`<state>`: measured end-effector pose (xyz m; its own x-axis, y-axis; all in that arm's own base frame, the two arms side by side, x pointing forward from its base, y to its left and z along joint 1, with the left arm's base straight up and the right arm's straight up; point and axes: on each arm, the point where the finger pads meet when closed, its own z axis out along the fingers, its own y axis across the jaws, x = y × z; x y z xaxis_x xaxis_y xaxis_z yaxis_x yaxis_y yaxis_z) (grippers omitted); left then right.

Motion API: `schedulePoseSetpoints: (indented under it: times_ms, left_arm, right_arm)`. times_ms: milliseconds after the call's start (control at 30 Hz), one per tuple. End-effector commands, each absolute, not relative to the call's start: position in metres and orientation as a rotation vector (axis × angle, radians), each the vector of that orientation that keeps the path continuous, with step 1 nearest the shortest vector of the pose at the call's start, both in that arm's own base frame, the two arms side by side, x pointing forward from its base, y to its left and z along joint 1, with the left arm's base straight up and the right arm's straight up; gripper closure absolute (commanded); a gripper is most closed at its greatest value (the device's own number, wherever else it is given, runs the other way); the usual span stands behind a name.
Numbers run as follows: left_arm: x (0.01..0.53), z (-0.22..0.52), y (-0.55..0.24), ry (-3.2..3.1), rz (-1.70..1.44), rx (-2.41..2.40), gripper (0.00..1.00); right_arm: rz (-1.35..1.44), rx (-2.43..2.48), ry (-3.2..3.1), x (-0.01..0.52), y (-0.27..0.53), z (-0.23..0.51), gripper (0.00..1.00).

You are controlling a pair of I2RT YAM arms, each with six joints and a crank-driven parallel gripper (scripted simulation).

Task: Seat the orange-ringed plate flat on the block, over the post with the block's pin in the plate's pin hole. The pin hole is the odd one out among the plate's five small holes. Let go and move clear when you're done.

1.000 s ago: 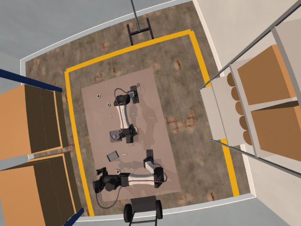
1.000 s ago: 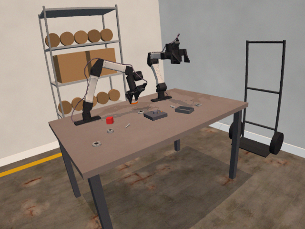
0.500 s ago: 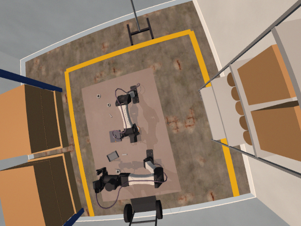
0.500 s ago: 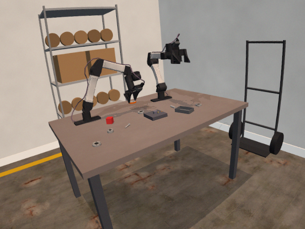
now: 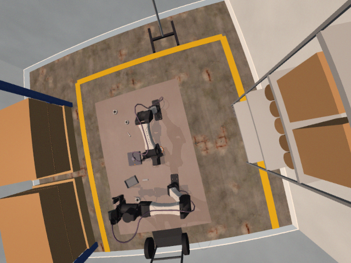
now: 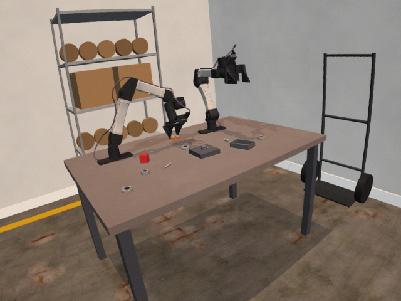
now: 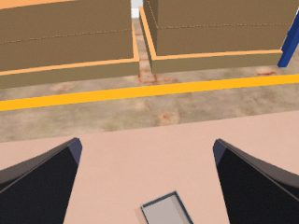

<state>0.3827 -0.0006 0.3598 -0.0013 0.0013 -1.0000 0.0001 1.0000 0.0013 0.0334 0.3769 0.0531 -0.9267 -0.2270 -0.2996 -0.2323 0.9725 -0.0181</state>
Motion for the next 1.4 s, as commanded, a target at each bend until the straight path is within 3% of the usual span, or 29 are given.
schedulePoseSetpoints:
  times_ms: [0,1367]
  left_arm:
    - [0.379,0.362,0.000,1.570,0.007,0.010,0.00]
    - [0.379,0.362,0.000,1.570,0.007,0.010,0.00]
  right_arm:
    - [0.077,-0.329,2.808,0.035,0.385,0.050,1.00]
    - [0.102,-0.329,2.809,0.030,0.385,0.021,1.00]
